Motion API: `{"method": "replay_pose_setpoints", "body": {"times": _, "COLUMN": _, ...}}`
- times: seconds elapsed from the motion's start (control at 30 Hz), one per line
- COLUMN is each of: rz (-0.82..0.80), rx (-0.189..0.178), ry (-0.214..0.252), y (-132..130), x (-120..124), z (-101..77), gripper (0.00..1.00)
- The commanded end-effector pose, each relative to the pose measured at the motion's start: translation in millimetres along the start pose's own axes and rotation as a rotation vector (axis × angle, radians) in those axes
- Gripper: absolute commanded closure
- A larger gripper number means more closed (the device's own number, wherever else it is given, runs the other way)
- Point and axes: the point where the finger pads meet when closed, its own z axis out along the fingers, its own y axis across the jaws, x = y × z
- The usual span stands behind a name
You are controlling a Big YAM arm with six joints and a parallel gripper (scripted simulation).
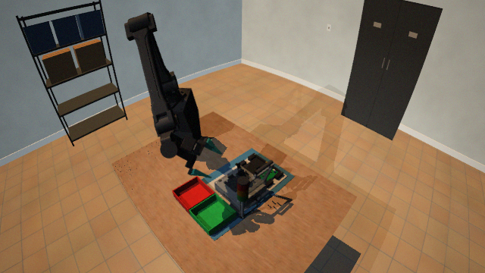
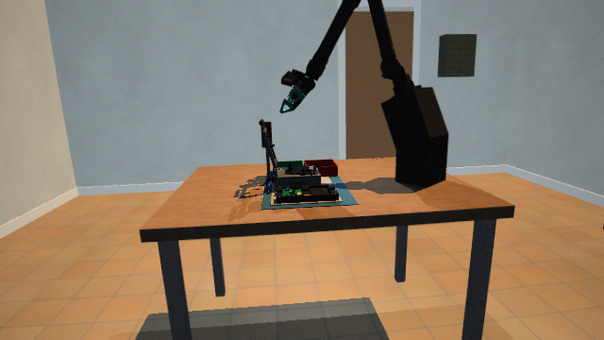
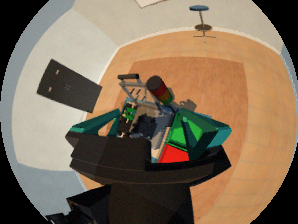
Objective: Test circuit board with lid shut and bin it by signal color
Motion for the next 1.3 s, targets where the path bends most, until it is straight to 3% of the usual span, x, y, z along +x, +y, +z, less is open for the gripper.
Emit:
{"method": "replay_pose_setpoints", "body": {"times": 0.0, "rz": -0.244, "rx": -0.027, "ry": 0.073, "y": 28, "x": -31, "z": 14.1, "gripper": 0.0}}
{"method": "replay_pose_setpoints", "body": {"times": 0.03, "rz": -0.244, "rx": -0.027, "ry": 0.073, "y": 28, "x": -31, "z": 14.1, "gripper": 0.0}}
{"method": "replay_pose_setpoints", "body": {"times": 0.07, "rz": -0.319, "rx": -0.033, "ry": 0.137, "y": 46, "x": -30, "z": 25.1, "gripper": 0.0}}
{"method": "replay_pose_setpoints", "body": {"times": 0.13, "rz": -0.319, "rx": -0.033, "ry": 0.137, "y": 46, "x": -30, "z": 25.1, "gripper": 0.0}}
{"method": "replay_pose_setpoints", "body": {"times": 0.17, "rz": -0.372, "rx": -0.055, "ry": 0.226, "y": 62, "x": -14, "z": 44.3, "gripper": 0.0}}
{"method": "replay_pose_setpoints", "body": {"times": 0.2, "rz": -0.437, "rx": -0.06, "ry": 0.282, "y": 78, "x": -13, "z": 54.5, "gripper": 0.0}}
{"method": "replay_pose_setpoints", "body": {"times": 0.23, "rz": -0.442, "rx": -0.061, "ry": 0.285, "y": 78, "x": -13, "z": 54.5, "gripper": 0.0}}
{"method": "replay_pose_setpoints", "body": {"times": 0.3, "rz": -0.558, "rx": -0.067, "ry": 0.39, "y": 111, "x": -11, "z": 73.5, "gripper": 0.0}}
{"method": "replay_pose_setpoints", "body": {"times": 0.33, "rz": -0.575, "rx": -0.072, "ry": 0.398, "y": 111, "x": -11, "z": 73.5, "gripper": 0.0}}
{"method": "replay_pose_setpoints", "body": {"times": 0.43, "rz": -0.751, "rx": -0.086, "ry": 0.552, "y": 154, "x": -7, "z": 99.3, "gripper": 0.0}}
{"method": "replay_pose_setpoints", "body": {"times": 0.47, "rz": -0.759, "rx": -0.089, "ry": 0.556, "y": 156, "x": -7, "z": 100.8, "gripper": 0.0}}
{"method": "replay_pose_setpoints", "body": {"times": 0.63, "rz": -1.031, "rx": -0.113, "ry": 0.792, "y": 224, "x": 0, "z": 139.8, "gripper": 0.0}}
{"method": "replay_pose_setpoints", "body": {"times": 0.7, "rz": -1.031, "rx": -0.113, "ry": 0.792, "y": 224, "x": 0, "z": 139.8, "gripper": 0.0}}
{"method": "replay_pose_setpoints", "body": {"times": 0.83, "rz": -1.198, "rx": -0.128, "ry": 0.938, "y": 266, "x": 6, "z": 163.5, "gripper": 0.0}}
{"method": "replay_pose_setpoints", "body": {"times": 0.97, "rz": -1.287, "rx": -0.137, "ry": 1.017, "y": 288, "x": 9, "z": 175.8, "gripper": 0.0}}
{"method": "replay_pose_setpoints", "body": {"times": 1.1, "rz": -1.319, "rx": -0.139, "ry": 1.045, "y": 295, "x": 11, "z": 180.1, "gripper": 0.0}}
{"method": "replay_pose_setpoints", "body": {"times": 1.13, "rz": -1.292, "rx": -0.114, "ry": 1.041, "y": 280, "x": 0, "z": 175.5, "gripper": 0.0}}
{"method": "replay_pose_setpoints", "body": {"times": 1.17, "rz": -1.291, "rx": -0.102, "ry": 1.021, "y": 281, "x": -11, "z": 171.0, "gripper": 0.0}}
{"method": "replay_pose_setpoints", "body": {"times": 1.27, "rz": -1.289, "rx": -0.101, "ry": 1.021, "y": 281, "x": -11, "z": 171.0, "gripper": 0.0}}
